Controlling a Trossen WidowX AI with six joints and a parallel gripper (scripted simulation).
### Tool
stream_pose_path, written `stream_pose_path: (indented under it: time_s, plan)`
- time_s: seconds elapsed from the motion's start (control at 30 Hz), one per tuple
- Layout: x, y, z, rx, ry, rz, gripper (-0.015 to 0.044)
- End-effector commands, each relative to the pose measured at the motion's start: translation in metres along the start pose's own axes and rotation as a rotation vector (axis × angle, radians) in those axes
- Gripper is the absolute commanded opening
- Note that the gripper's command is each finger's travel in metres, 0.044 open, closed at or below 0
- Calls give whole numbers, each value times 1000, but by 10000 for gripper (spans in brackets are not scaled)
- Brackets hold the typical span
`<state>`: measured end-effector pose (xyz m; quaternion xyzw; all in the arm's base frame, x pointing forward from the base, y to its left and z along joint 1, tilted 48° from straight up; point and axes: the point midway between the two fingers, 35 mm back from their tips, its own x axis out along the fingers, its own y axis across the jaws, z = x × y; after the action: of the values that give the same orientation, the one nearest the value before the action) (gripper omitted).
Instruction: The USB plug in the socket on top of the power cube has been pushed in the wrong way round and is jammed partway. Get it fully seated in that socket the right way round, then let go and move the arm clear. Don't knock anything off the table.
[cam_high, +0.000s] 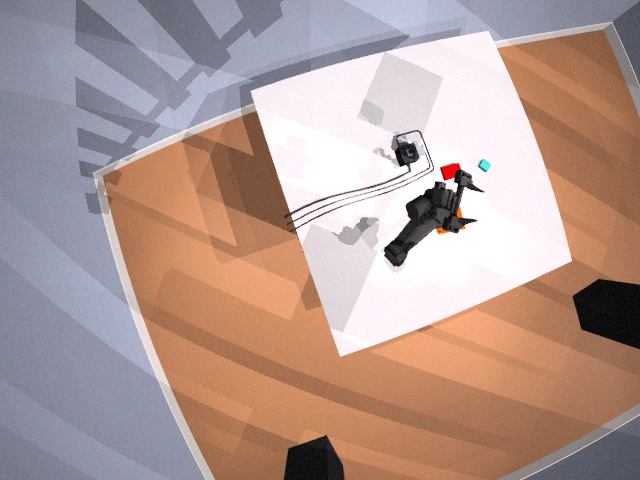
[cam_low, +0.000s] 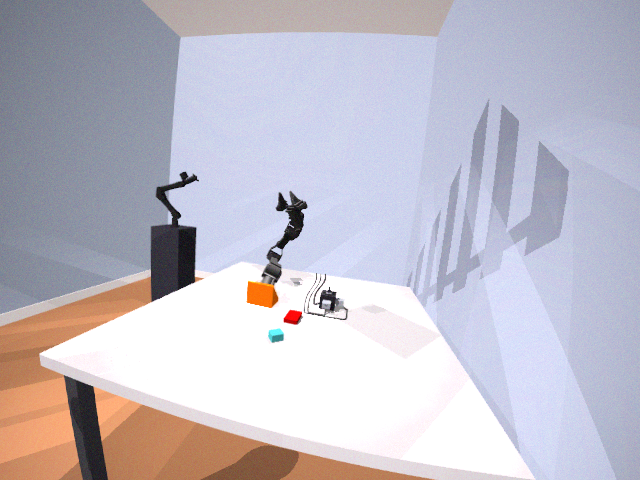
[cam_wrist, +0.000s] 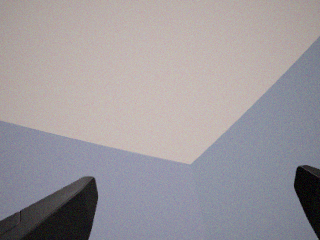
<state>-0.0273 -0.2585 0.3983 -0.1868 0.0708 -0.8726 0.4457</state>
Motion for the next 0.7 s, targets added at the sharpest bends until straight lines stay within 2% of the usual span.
stream_pose_path:
  time_s: [0.0,0.1,0.2,0.3,0.47,0.67]
  plan:
    - [0,3,0,-11,0,10,426]
    - [2,42,1,-179,-7,164,440]
    - [-9,114,-7,-483,-44,466,440]
    - [-28,161,-19,-683,-91,690,440]
    - [-79,227,-47,-988,-207,1094,440]
    - [-155,269,-83,-1238,-385,1573,440]
